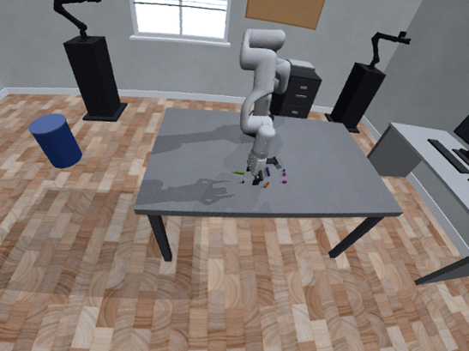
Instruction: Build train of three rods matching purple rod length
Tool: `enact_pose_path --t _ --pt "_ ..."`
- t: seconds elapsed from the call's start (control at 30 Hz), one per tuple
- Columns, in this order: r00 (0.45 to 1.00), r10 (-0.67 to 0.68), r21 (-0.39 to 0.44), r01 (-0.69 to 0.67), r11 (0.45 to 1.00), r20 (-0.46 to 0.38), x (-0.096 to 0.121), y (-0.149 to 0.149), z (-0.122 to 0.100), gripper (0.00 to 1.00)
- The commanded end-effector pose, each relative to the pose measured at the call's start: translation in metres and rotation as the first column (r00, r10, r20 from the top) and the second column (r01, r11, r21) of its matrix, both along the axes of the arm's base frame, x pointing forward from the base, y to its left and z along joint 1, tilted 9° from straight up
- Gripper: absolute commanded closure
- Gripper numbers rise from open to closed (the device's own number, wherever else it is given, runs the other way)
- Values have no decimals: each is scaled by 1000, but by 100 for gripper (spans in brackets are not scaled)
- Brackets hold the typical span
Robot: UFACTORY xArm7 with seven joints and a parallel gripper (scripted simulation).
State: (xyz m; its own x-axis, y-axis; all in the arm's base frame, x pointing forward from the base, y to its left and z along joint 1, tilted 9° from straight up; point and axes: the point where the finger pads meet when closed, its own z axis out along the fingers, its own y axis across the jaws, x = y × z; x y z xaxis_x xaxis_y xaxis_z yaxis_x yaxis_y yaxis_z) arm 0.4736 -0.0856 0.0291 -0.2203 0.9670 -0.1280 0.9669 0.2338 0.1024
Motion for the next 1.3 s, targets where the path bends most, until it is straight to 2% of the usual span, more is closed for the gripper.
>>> enact_pose_path --t 0.0,0.2,0.27,0.37,0.5,1.27 --pt "986 166 -1 -166 986 -14 2 -3 3 0" --pt "940 341 -22 -342 940 -30 3 -6 4 0" --pt "940 341 -22 -342 940 -30 3 -6 4 0" --pt "894 445 -35 -447 894 -42 4 -9 5 0" --pt "856 514 -43 -517 855 -52 4 -11 6 0" --pt "847 530 -45 -532 846 -54 5 -11 6 0"
